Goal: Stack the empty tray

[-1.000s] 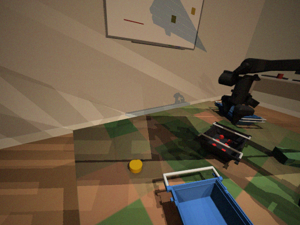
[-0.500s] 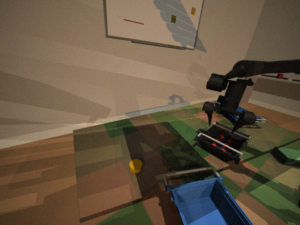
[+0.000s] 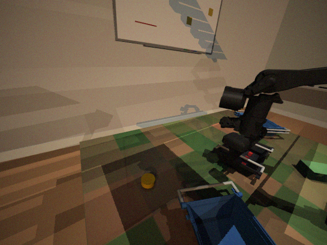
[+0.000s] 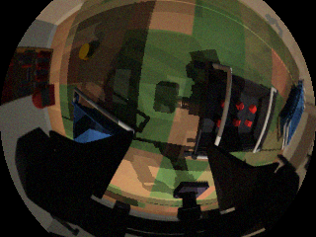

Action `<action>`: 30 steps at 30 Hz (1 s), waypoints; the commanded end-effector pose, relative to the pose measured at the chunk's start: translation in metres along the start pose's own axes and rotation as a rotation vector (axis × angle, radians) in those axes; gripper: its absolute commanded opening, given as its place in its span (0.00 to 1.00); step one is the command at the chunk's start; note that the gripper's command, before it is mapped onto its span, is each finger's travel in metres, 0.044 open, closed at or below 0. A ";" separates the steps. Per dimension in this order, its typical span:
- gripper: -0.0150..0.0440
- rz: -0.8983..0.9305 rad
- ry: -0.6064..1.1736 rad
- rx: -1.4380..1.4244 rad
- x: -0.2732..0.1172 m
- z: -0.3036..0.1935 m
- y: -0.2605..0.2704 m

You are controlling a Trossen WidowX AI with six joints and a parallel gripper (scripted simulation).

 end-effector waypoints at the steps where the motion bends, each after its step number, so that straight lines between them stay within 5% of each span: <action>1: 1.00 0.001 -0.005 -0.822 0.005 -0.041 0.056; 24: 1.00 0.010 -0.009 -2.672 0.023 -0.159 0.149; 30: 1.00 0.011 -0.010 -2.726 0.024 -0.163 0.150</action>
Point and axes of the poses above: the point midway between the two fingers, 35 mm back from their tips, its own x axis out along the fingers, its own y axis across the jaws, z = x × y, the point moved 9 cm from there along -x, back along the fingers, and after that the axes turned 4 degrees about -x, right-handed, at the moved point
